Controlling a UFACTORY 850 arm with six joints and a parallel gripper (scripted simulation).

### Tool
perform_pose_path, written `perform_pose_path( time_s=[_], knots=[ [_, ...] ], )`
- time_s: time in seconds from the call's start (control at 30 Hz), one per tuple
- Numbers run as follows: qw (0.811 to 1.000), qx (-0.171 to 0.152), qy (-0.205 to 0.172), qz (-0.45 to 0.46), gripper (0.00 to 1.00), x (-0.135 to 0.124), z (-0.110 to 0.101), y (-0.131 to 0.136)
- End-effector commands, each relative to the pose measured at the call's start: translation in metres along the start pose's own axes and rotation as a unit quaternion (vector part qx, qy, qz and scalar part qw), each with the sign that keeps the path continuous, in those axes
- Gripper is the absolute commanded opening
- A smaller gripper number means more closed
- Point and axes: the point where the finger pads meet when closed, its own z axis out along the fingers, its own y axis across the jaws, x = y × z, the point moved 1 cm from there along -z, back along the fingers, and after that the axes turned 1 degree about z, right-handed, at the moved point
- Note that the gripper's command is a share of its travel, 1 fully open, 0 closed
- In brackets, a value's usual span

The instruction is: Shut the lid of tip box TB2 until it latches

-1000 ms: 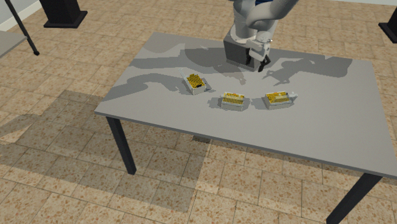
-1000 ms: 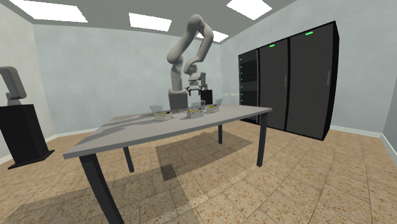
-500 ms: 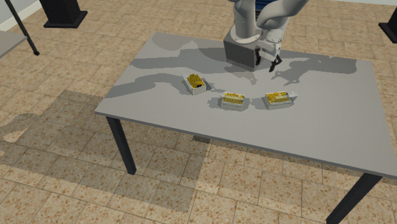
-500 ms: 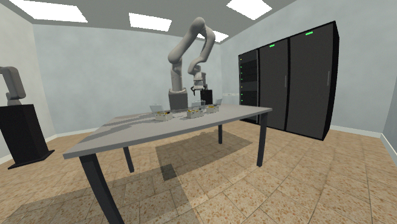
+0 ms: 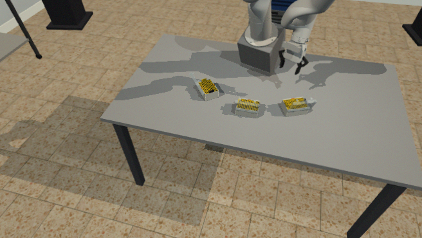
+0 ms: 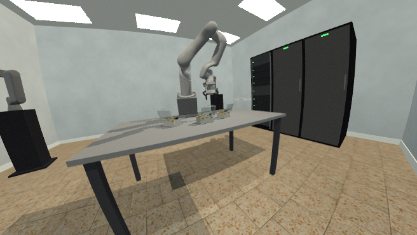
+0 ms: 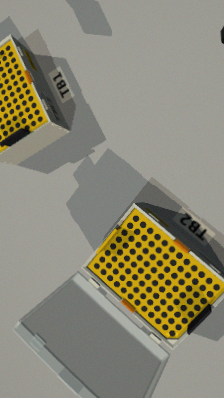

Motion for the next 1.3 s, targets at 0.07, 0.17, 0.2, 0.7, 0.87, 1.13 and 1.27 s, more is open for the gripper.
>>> perform_pose_path(
  time_s=[0.07,0.17,0.2,0.7,0.87,1.13,1.27],
  knots=[
    [1.000,-0.001,0.002,0.000,1.00,-0.027,-0.007,-0.018],
    [1.000,-0.001,0.002,0.000,1.00,-0.040,-0.010,-0.026],
    [1.000,-0.001,0.002,0.000,1.00,-0.044,-0.012,-0.028],
    [1.000,-0.001,0.002,0.000,1.00,-0.058,0.021,-0.031],
    [1.000,-0.001,0.002,0.000,1.00,-0.062,0.035,-0.031],
    [1.000,-0.001,0.002,0.000,1.00,-0.072,0.074,-0.031],
    [1.000,-0.001,0.002,0.000,1.00,-0.077,0.093,-0.031]
  ],
)
